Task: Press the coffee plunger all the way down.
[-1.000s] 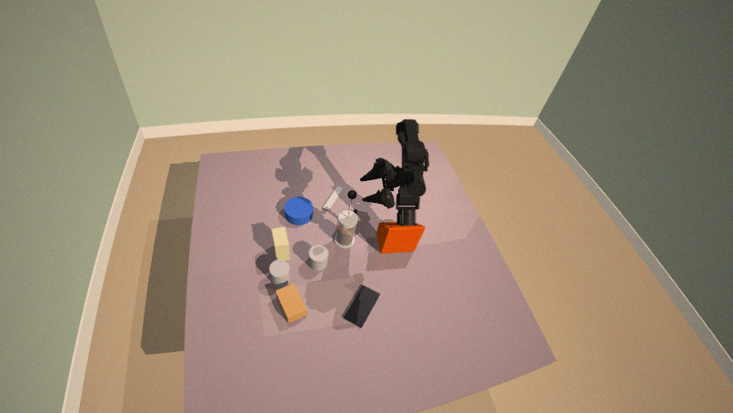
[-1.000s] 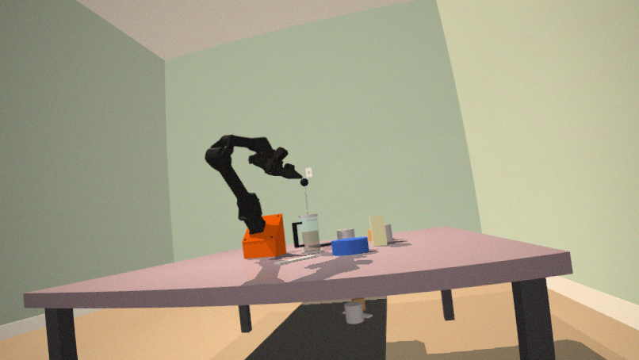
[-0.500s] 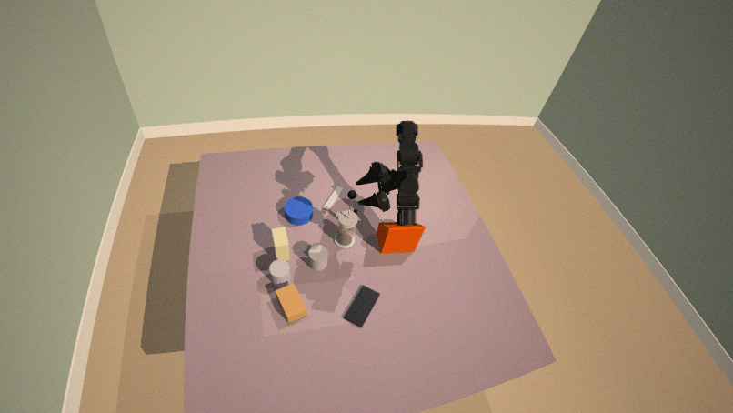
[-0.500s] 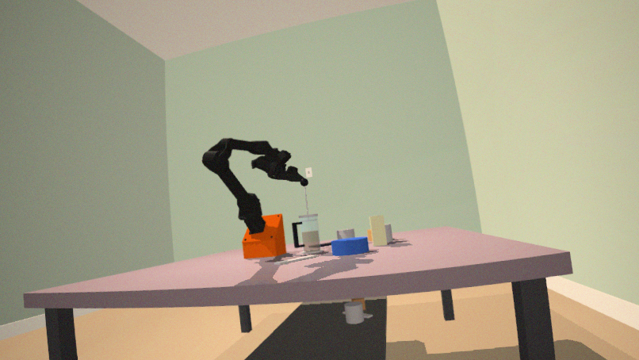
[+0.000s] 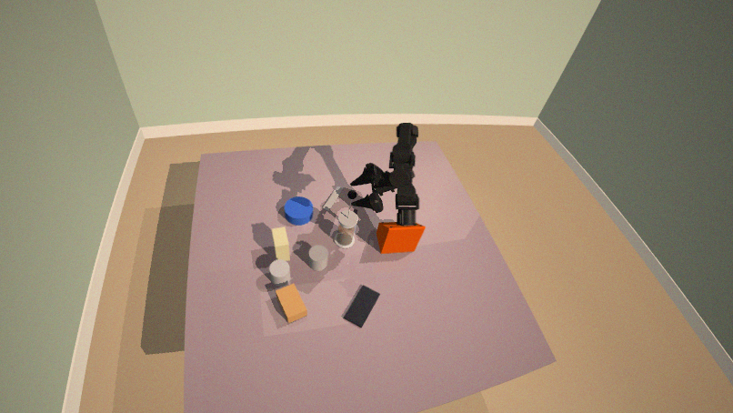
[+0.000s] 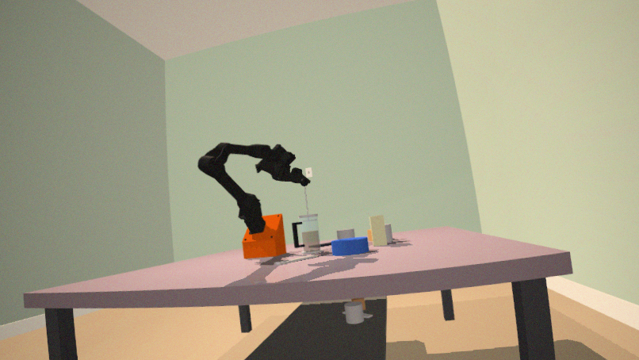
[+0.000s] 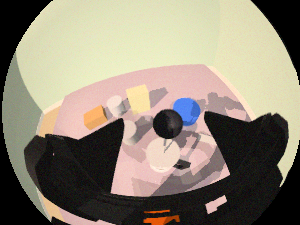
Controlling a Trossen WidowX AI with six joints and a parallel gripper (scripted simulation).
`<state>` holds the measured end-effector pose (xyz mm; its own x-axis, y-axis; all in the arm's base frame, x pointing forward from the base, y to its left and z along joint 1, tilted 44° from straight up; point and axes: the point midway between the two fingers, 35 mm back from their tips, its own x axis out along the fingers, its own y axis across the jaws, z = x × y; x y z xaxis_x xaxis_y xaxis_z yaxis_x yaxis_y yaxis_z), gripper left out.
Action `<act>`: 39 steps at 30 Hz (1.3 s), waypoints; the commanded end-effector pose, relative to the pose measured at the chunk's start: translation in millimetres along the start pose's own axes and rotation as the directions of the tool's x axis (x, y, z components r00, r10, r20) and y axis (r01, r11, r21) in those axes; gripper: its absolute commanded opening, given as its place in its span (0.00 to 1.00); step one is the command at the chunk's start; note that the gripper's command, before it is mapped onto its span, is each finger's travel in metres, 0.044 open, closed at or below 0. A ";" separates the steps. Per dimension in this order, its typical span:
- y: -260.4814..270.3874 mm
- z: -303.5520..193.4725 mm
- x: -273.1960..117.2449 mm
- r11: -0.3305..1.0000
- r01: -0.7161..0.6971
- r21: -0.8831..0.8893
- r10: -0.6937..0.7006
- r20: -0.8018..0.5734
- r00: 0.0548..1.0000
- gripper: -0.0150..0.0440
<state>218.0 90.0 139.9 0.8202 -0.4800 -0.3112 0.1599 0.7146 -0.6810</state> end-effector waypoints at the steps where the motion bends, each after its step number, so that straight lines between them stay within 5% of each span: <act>1: -1.3 -0.5 2.7 1.000 0.006 -0.005 -0.006 0.004 1.000 0.96; 12: -1.3 -0.5 2.7 1.000 0.006 -0.005 -0.006 0.004 1.000 0.47; 39: 3.1 -20.5 17.6 1.000 -0.001 -0.004 0.001 -0.010 1.000 0.47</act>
<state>223.2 79.8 129.8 0.8260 -0.4801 -0.2952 0.1687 0.7104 -0.6833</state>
